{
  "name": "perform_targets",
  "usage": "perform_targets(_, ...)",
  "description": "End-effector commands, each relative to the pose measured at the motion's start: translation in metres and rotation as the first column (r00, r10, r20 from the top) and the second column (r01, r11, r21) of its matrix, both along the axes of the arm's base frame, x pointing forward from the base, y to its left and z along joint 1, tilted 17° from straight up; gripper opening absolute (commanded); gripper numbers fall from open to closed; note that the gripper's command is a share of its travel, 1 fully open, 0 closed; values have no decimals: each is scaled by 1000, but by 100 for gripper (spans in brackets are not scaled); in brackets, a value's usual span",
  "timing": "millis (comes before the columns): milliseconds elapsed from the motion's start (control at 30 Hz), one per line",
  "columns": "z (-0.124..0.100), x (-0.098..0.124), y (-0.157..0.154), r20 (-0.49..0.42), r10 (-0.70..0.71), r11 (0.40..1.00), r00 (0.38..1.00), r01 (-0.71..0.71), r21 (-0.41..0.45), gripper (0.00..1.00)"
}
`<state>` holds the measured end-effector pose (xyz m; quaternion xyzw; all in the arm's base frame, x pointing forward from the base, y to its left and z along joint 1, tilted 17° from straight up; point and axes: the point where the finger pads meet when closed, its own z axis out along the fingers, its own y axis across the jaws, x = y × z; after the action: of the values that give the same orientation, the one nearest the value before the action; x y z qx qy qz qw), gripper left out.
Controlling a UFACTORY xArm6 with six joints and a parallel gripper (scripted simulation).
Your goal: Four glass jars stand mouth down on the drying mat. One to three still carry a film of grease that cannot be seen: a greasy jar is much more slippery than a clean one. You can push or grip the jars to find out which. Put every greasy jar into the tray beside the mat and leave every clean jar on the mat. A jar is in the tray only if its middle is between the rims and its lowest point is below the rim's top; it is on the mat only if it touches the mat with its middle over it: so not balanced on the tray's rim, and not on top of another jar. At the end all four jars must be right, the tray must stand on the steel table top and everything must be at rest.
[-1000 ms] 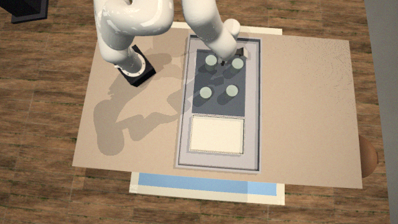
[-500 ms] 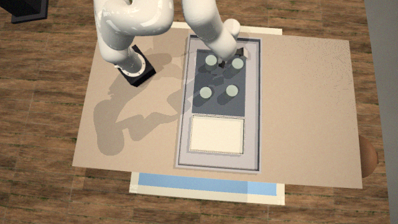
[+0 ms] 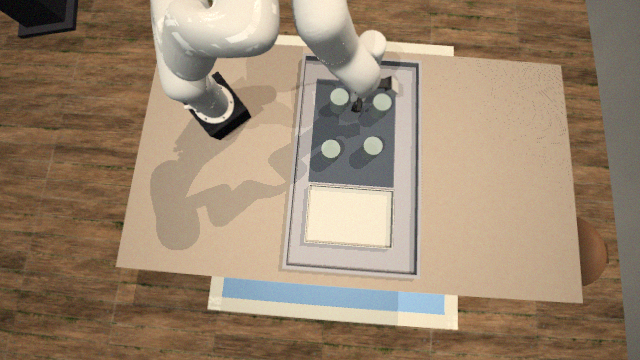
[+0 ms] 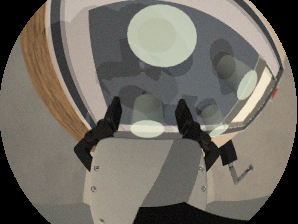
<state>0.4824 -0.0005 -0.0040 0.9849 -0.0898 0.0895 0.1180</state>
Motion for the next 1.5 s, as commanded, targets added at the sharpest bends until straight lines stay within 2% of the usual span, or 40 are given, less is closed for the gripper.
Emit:
perform_targets(0,16,-1,4,4,1,1000,1000,-1,0,100)
perform_targets(167,53,-7,14,4,1,1000,1000,-1,0,100)
perform_targets(233,53,-7,14,4,1,1000,1000,-1,0,100)
perform_targets(333,74,-11,19,4,1,1000,1000,-1,0,100)
perform_targets(433,74,-11,19,4,1,1000,1000,-1,0,100)
perform_targets(733,83,-51,-41,4,1,1000,1000,-1,0,100)
perform_targets(800,83,-51,-41,4,1,1000,1000,-1,0,100)
perform_targets(1300,98,-118,-141,4,1,1000,1000,-1,0,100)
perform_targets(1467,100,-127,-154,4,1,1000,1000,-1,0,100)
